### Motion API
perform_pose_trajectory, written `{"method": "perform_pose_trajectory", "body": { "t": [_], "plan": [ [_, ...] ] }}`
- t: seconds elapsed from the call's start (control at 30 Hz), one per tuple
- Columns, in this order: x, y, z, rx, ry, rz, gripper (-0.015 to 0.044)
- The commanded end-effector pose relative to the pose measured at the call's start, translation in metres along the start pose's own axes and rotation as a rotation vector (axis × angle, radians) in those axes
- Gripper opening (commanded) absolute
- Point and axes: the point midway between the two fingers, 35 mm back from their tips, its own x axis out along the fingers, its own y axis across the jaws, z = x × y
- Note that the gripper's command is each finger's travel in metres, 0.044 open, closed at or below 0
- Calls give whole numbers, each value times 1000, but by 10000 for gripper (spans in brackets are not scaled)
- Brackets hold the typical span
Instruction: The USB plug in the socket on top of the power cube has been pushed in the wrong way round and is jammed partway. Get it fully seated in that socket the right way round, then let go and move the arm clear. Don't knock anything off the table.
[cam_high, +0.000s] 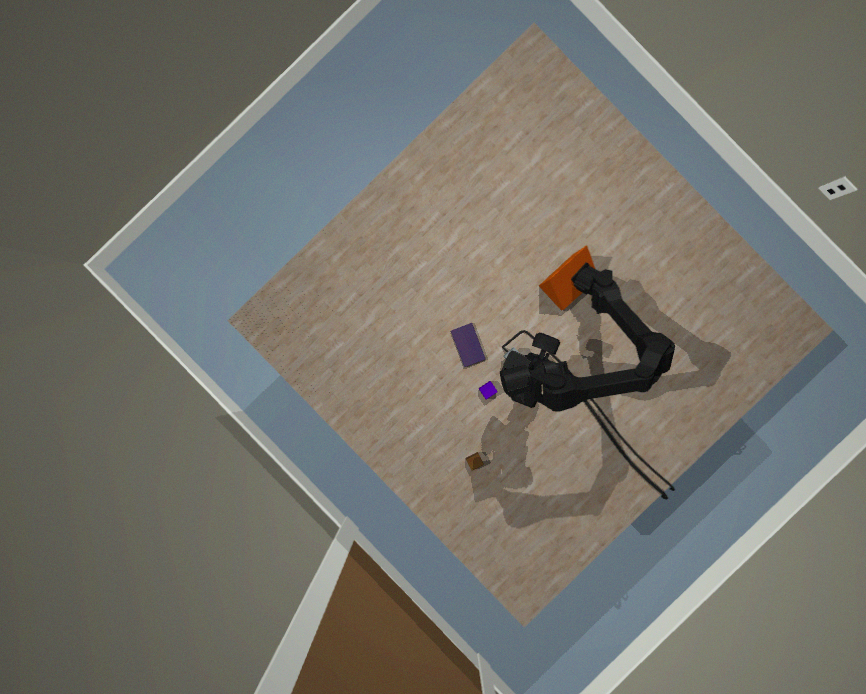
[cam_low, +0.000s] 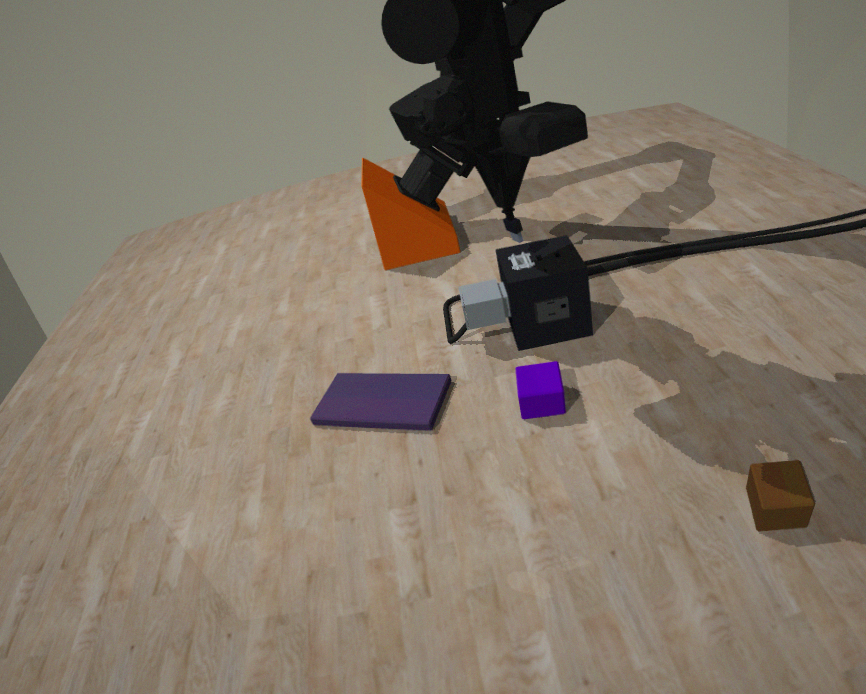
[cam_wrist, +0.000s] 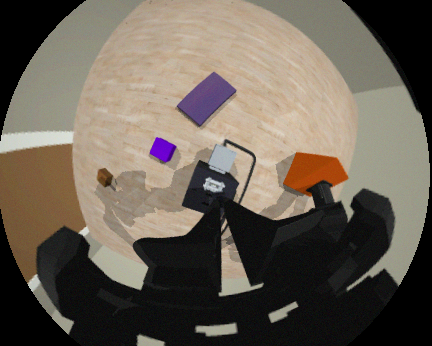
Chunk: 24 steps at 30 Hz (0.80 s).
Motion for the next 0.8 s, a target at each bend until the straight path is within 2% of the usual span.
{"method": "perform_pose_trajectory", "body": {
  "t": [0.0,0.77],
  "plan": [
    [0,0,0,-94,0,0,0],
    [0,0,0,-696,0,0,0]
  ]
}}
